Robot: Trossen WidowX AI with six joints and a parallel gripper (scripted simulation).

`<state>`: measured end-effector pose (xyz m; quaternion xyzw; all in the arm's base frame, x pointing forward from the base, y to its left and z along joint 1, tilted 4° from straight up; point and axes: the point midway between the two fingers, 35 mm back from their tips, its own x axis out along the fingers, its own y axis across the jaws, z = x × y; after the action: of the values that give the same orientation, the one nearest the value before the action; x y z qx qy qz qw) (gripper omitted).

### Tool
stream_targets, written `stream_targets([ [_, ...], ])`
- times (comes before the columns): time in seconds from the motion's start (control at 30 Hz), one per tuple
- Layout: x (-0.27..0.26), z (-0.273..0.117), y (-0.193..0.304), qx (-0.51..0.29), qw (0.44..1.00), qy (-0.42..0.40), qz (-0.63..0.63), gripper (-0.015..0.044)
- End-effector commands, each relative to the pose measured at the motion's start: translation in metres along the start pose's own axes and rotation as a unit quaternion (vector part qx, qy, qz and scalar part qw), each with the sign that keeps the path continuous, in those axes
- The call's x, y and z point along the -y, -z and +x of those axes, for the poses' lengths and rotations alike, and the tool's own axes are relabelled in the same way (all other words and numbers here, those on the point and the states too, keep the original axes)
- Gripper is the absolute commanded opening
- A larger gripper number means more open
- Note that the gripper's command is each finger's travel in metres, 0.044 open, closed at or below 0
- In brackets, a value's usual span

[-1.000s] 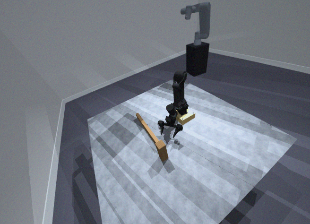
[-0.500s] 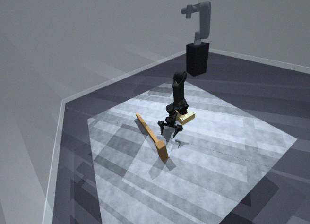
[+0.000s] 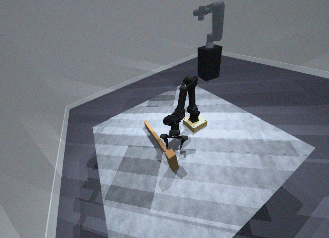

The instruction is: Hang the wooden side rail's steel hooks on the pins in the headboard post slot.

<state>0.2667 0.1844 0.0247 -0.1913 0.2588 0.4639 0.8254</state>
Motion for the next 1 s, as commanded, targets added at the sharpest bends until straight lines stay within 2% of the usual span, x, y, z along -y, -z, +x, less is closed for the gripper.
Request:
stream_targets([
  [0.0,0.029,-0.024,-0.033,-0.032,0.992,-0.116,-0.043,0.044],
  [0.13,0.033,-0.038,-0.044,-0.03,0.987,-0.147,-0.048,0.044],
  [0.97,0.033,-0.038,-0.044,-0.03,0.987,-0.147,-0.048,0.044],
])
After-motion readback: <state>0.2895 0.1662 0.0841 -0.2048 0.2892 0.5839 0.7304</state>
